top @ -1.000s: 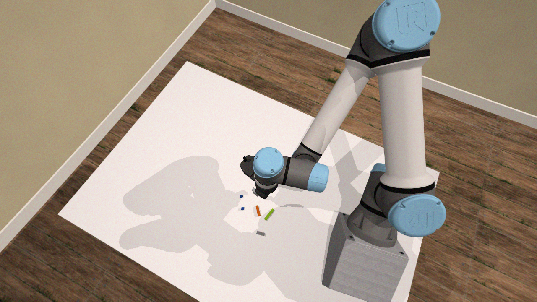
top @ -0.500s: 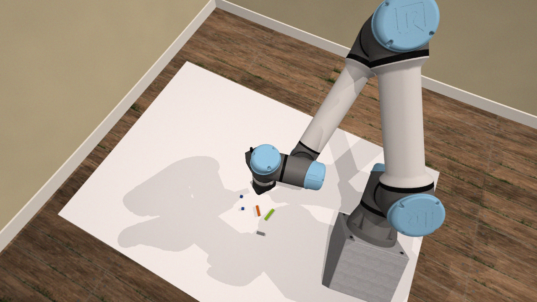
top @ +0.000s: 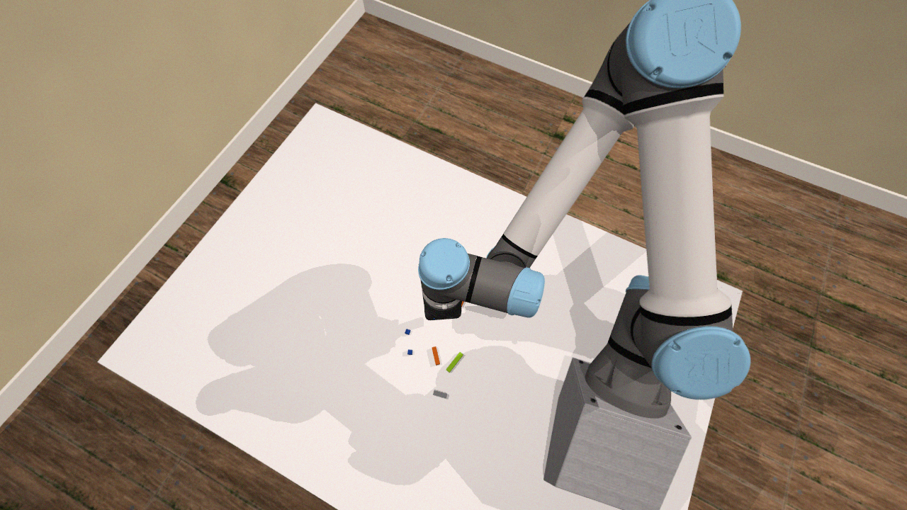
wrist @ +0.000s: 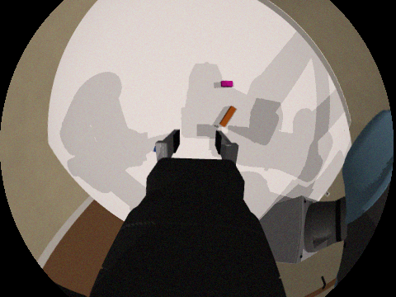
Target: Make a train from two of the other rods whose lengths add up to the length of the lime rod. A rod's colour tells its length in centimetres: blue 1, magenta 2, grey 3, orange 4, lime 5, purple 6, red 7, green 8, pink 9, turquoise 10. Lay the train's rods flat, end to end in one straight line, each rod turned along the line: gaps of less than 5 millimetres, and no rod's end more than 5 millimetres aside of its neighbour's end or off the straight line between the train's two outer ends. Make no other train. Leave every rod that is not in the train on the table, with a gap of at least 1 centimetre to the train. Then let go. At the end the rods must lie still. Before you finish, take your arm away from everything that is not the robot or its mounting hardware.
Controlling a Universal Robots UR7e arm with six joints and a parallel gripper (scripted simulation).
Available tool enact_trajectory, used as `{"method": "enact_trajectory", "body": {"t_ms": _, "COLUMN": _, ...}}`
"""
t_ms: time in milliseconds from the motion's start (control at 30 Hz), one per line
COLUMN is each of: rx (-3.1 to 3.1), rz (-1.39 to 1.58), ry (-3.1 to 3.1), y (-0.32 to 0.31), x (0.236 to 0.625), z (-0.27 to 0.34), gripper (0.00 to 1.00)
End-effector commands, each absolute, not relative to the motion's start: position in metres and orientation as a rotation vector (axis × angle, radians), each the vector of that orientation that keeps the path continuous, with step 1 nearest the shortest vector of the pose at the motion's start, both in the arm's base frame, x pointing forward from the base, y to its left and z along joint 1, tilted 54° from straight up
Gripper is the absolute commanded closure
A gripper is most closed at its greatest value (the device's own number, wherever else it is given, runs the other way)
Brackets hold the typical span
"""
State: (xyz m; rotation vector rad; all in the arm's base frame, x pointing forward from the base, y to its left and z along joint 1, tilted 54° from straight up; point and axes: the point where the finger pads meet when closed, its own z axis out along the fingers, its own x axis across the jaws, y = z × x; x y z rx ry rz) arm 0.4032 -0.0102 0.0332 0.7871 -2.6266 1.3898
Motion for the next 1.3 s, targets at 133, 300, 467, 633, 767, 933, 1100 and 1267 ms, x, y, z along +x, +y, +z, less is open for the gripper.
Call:
{"method": "enact_trajectory", "body": {"t_ms": 133, "rx": 0.483, "rz": 1.442, "ry": -2.779, "y": -0.0133, "x": 0.4037, "z": 0.0375, "gripper": 0.0}}
{"method": "enact_trajectory", "body": {"t_ms": 300, "rx": 0.322, "rz": 1.463, "ry": -2.853, "y": -0.0148, "x": 0.4037, "z": 0.0392, "gripper": 0.0}}
{"method": "enact_trajectory", "body": {"t_ms": 467, "rx": 0.196, "rz": 1.476, "ry": -2.904, "y": -0.0159, "x": 0.4036, "z": 0.0404, "gripper": 0.0}}
{"method": "enact_trajectory", "body": {"t_ms": 633, "rx": 0.138, "rz": 1.481, "ry": -2.926, "y": -0.0163, "x": 0.4036, "z": 0.0408, "gripper": 0.0}}
{"method": "enact_trajectory", "body": {"t_ms": 767, "rx": 0.08, "rz": 1.485, "ry": -2.946, "y": -0.0167, "x": 0.4035, "z": 0.0412, "gripper": 0.0}}
{"method": "enact_trajectory", "body": {"t_ms": 933, "rx": 0.039, "rz": 1.488, "ry": -2.959, "y": -0.017, "x": 0.4035, "z": 0.0415, "gripper": 0.0}}
{"method": "enact_trajectory", "body": {"t_ms": 1100, "rx": 0.027, "rz": 1.488, "ry": -2.963, "y": -0.0171, "x": 0.4035, "z": 0.0416, "gripper": 0.0}}
{"method": "enact_trajectory", "body": {"t_ms": 1267, "rx": 0.021, "rz": 1.489, "ry": -2.965, "y": -0.0171, "x": 0.4035, "z": 0.0416, "gripper": 0.0}}
